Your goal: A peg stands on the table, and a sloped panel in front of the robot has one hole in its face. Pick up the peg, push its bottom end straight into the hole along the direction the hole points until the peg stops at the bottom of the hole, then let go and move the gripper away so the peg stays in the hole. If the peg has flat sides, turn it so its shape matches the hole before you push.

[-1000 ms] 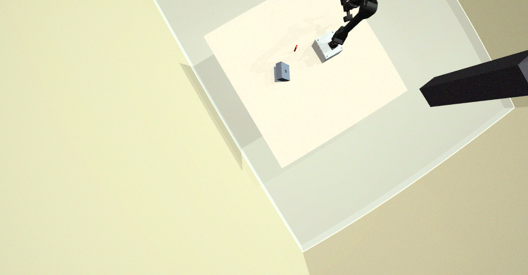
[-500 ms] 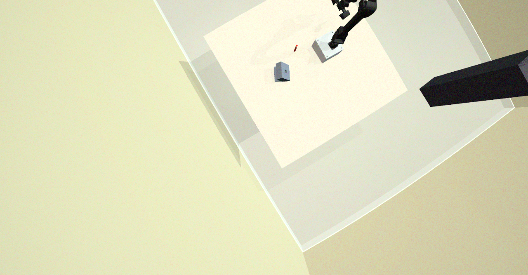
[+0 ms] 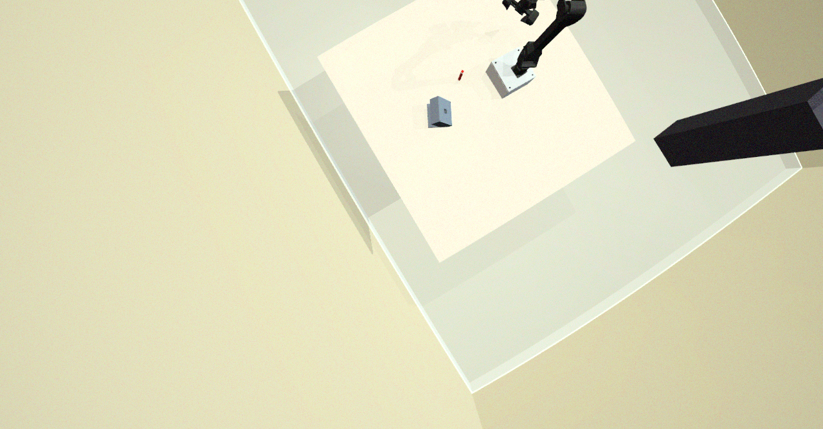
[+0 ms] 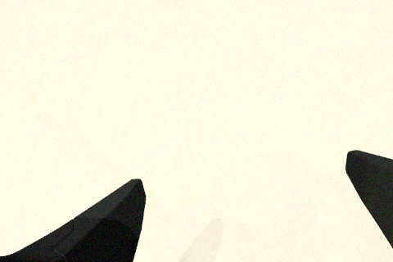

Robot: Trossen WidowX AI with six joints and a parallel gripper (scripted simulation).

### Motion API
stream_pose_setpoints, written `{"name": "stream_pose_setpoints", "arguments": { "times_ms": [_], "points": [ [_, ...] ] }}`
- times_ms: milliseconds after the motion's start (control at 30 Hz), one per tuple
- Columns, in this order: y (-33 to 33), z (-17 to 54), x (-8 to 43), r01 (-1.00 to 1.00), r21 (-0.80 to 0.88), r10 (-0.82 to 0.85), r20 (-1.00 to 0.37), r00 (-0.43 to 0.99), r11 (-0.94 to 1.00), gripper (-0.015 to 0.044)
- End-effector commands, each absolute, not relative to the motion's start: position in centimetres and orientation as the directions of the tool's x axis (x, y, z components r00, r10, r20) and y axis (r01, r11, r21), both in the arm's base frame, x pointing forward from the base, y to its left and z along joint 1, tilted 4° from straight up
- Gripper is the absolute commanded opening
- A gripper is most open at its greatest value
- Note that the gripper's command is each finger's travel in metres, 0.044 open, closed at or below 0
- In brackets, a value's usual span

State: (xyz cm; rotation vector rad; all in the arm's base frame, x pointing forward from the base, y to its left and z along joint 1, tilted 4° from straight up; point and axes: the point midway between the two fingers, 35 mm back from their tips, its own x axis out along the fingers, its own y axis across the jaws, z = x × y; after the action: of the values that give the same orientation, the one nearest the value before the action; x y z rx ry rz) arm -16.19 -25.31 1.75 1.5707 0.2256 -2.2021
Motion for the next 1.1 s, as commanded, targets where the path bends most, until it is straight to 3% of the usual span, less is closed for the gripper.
{"name": "stream_pose_setpoints", "arguments": {
  "times_ms": [0,467,1067],
  "points": [
    [-26.0,1.8,-15.1,0.501,0.097,-0.251,-0.935,-0.249,-0.860,0.0440],
    [-27.9,1.6,-10.8,0.701,0.061,-0.259,-0.949,-0.181,-0.711,0.0440],
    [-29.5,1.8,-4.0,0.933,0.004,-0.241,-0.966,-0.089,-0.361,0.0440]
  ]
}}
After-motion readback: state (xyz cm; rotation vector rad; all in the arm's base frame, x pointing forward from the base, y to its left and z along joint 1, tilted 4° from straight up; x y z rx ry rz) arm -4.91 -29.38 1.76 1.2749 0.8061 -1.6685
